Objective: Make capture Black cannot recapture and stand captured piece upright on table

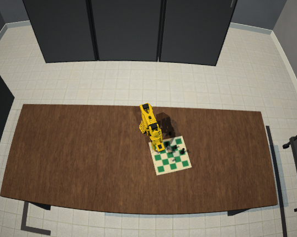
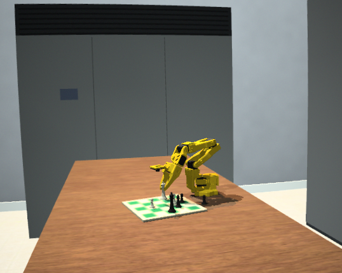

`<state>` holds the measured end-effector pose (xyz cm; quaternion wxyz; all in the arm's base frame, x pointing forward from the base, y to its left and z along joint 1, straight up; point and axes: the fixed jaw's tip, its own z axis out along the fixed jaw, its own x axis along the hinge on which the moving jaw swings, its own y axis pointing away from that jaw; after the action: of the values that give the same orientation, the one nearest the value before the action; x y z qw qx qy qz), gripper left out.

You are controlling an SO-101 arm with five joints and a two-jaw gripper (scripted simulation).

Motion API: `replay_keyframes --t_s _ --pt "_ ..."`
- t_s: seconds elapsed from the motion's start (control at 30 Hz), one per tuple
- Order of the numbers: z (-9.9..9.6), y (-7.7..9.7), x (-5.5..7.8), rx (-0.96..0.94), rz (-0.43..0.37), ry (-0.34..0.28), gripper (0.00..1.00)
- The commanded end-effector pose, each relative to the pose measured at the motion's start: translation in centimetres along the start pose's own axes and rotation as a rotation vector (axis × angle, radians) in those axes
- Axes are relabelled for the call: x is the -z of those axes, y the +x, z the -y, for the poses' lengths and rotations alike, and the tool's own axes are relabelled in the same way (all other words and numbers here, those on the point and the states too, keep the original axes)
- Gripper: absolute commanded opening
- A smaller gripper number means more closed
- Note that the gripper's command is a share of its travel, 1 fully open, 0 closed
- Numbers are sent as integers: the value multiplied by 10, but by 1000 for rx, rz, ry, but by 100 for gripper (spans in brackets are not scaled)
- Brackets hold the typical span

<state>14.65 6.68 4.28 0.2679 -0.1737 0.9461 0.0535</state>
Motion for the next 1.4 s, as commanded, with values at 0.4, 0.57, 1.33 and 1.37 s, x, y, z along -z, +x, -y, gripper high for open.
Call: replay_keyframes --t_s 0.4,0.57,1.33,1.37 --pt "1 5 -4 -2 -13 4 12" --pt "3 5 -4 -2 -13 8 12" --pt "5 5 -4 -1 -13 14 8" --pt "5 5 -4 -1 -13 14 8"
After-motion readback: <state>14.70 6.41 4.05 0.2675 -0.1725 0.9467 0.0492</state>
